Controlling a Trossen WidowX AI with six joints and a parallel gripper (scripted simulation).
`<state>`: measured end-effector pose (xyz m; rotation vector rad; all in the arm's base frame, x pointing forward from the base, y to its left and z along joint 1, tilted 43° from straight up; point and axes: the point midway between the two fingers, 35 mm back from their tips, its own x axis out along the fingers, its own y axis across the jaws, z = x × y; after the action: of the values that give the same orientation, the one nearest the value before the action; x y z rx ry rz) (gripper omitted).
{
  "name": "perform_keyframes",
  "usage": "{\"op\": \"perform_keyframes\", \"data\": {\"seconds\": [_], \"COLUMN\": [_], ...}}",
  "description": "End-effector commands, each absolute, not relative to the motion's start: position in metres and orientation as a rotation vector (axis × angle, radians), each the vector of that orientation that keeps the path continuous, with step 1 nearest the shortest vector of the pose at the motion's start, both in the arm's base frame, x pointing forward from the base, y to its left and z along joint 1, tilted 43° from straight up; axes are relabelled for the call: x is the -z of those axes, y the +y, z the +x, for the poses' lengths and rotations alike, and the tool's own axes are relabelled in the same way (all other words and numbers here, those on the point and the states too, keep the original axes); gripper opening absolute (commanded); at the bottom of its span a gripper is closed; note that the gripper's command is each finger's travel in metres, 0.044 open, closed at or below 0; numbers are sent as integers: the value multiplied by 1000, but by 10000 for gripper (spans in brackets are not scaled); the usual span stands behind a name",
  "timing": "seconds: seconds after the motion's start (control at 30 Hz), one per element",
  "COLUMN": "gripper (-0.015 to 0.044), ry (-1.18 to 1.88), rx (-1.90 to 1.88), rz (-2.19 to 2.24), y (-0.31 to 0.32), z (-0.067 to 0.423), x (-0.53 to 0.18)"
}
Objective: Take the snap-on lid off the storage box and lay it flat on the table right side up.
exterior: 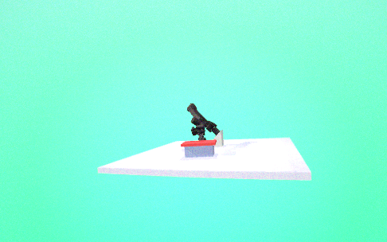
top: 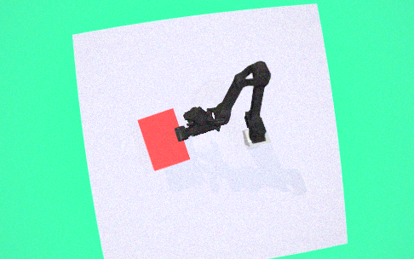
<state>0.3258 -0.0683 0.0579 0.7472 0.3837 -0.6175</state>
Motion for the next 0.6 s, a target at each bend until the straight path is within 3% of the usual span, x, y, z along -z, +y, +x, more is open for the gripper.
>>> {"op": "perform_keyframes", "data": {"seconds": [0.0,0.1,0.23,0.57], "gripper": [110,90,0,0], "ry": [386,386,386,384], "rx": [615,615,615,614], "rz": [743,743,743,747], "y": [-68,-68,-68,-67], "z": [326,326,326,326], "x": [-58,-58,-58,-60]}}
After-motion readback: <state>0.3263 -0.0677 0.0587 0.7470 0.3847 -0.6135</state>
